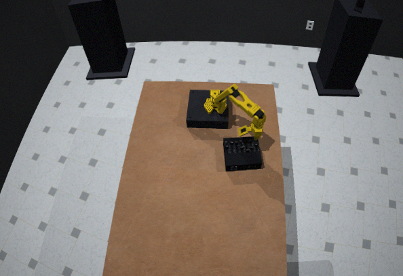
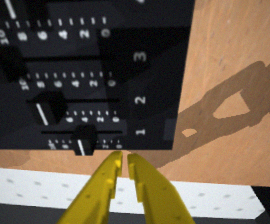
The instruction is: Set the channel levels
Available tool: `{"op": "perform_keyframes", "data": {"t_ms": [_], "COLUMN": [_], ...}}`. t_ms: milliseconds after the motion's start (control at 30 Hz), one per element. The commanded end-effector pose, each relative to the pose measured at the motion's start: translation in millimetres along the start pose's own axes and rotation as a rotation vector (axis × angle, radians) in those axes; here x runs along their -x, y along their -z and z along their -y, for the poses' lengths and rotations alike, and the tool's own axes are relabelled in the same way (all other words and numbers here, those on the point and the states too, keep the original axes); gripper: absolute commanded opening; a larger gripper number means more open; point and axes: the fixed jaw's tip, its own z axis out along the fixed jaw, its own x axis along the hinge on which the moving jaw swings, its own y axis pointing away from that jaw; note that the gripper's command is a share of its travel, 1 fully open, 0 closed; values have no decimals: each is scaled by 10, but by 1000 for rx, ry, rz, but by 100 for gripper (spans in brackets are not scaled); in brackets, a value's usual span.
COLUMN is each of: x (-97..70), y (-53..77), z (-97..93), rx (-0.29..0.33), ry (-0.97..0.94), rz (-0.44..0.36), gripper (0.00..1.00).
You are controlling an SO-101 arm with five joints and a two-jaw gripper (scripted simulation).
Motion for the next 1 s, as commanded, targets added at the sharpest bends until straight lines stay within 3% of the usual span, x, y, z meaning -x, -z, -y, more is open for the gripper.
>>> {"op": "perform_keyframes", "data": {"t_ms": [0,567,967], "x": [-13,-16,-17], "y": [-7,6,-72], "z": [25,22,21], "rx": [-9,-9,-9], "ry": [16,16,16], "rz": [7,7,7], "gripper": [0,0,0]}}
